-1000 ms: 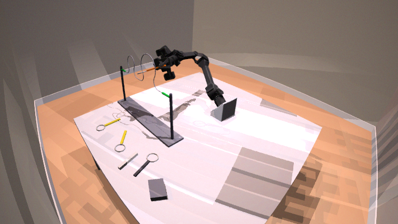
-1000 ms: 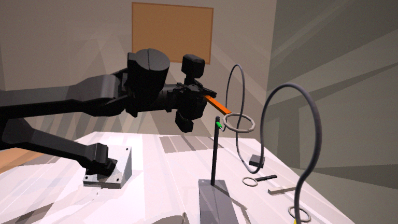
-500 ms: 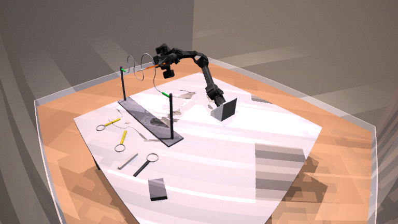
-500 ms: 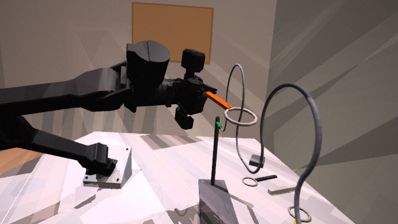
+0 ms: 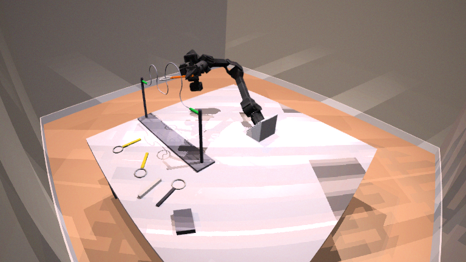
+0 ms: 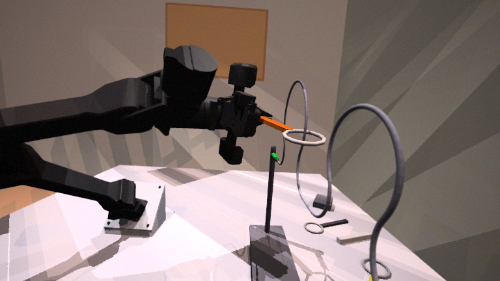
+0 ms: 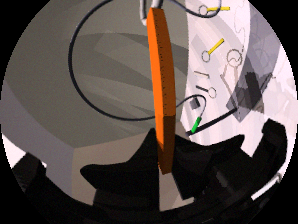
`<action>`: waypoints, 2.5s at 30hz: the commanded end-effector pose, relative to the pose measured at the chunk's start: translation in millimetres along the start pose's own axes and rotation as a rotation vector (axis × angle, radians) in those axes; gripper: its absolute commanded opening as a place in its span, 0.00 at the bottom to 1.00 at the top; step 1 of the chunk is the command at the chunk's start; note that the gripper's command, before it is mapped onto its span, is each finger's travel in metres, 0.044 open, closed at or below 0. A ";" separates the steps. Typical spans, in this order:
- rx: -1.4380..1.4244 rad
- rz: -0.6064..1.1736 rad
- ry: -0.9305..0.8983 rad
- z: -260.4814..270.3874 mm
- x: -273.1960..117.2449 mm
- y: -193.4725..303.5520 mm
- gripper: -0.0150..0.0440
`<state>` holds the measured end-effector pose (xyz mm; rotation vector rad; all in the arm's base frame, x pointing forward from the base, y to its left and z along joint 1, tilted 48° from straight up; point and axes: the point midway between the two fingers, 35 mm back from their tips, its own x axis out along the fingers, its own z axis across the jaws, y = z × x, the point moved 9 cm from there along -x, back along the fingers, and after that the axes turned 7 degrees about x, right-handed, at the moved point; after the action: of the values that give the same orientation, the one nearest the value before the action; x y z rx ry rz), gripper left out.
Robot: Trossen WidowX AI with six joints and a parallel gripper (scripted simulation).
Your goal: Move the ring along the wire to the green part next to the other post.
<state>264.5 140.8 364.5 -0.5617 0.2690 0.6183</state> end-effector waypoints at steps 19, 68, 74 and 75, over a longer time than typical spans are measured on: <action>-0.262 -0.050 0.139 1.5 1.9 2.8 0.00; -0.828 -0.159 0.443 -2.1 6.2 8.9 0.00; -0.898 -0.172 0.480 -2.9 6.7 9.5 0.00; -0.909 -0.174 0.487 -3.0 6.8 9.6 0.00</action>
<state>263.6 148.2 356.3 -1.5544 0.3820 0.4163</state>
